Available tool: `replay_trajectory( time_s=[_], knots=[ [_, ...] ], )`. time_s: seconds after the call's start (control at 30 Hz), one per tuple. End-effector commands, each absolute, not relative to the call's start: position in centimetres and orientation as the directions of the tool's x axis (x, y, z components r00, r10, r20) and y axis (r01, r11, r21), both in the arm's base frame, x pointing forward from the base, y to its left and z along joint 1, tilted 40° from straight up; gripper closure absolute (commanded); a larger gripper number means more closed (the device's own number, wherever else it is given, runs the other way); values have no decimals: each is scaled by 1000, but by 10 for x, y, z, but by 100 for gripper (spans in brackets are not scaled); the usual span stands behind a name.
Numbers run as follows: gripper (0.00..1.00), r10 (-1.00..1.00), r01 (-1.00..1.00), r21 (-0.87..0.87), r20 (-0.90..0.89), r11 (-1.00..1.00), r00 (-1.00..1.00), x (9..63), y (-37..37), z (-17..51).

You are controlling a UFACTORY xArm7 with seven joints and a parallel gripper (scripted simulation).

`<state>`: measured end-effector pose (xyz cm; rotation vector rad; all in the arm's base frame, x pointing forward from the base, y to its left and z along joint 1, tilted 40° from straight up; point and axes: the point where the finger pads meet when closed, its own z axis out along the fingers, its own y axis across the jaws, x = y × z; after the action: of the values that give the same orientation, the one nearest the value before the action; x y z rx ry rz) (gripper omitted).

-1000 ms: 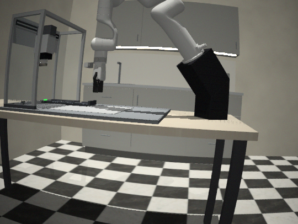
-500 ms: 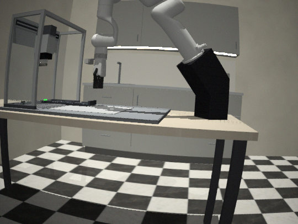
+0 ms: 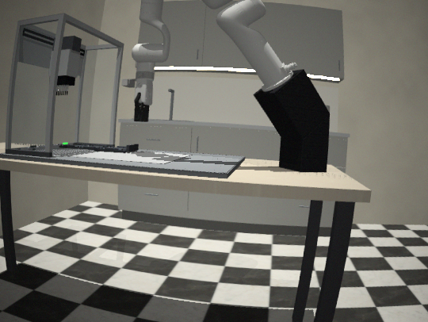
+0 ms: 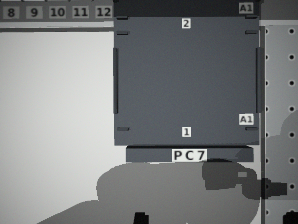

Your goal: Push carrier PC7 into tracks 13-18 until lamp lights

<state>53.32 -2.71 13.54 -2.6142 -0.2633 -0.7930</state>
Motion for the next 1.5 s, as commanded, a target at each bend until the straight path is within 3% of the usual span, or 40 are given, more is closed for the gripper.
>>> replay_trajectory(
  time_s=[0.0, 1.47],
  knots=[
    [18, 62, 286, -314, 568, -906, 821, 530, -32, 143],
    [18, 62, 286, -314, 568, -905, 821, 511, -48, 171]
  ],
)
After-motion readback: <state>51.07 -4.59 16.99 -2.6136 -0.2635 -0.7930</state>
